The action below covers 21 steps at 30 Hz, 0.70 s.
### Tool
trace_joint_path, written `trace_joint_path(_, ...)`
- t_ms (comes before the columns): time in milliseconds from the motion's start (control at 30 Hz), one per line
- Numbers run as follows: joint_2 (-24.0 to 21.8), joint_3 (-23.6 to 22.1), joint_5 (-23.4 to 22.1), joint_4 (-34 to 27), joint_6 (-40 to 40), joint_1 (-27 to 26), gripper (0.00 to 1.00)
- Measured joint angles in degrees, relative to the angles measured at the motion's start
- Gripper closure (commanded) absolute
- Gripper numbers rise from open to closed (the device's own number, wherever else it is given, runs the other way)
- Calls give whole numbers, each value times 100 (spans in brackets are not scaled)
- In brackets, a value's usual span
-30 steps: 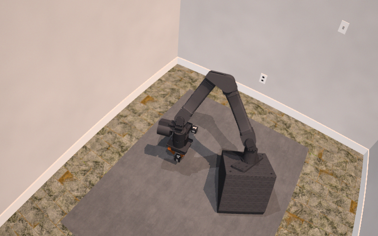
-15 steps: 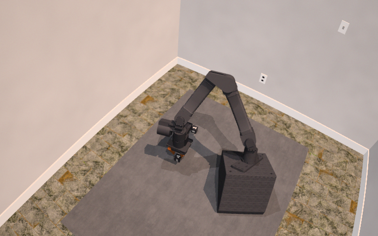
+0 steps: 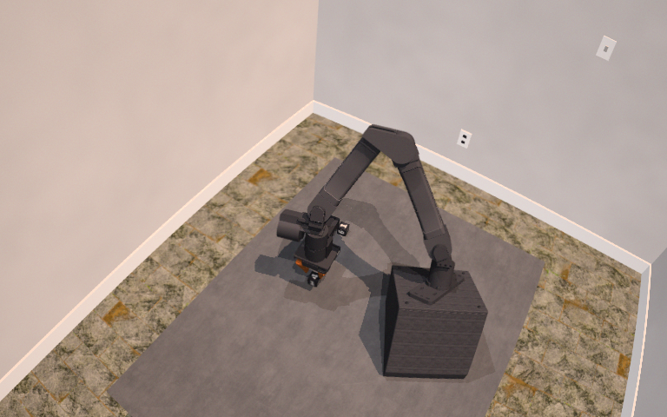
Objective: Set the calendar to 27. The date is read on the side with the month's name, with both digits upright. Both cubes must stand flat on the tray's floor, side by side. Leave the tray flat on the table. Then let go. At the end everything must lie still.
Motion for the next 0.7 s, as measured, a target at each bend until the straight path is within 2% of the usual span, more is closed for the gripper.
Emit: trace_joint_path(700,0,-50,0,15,0,2,55)
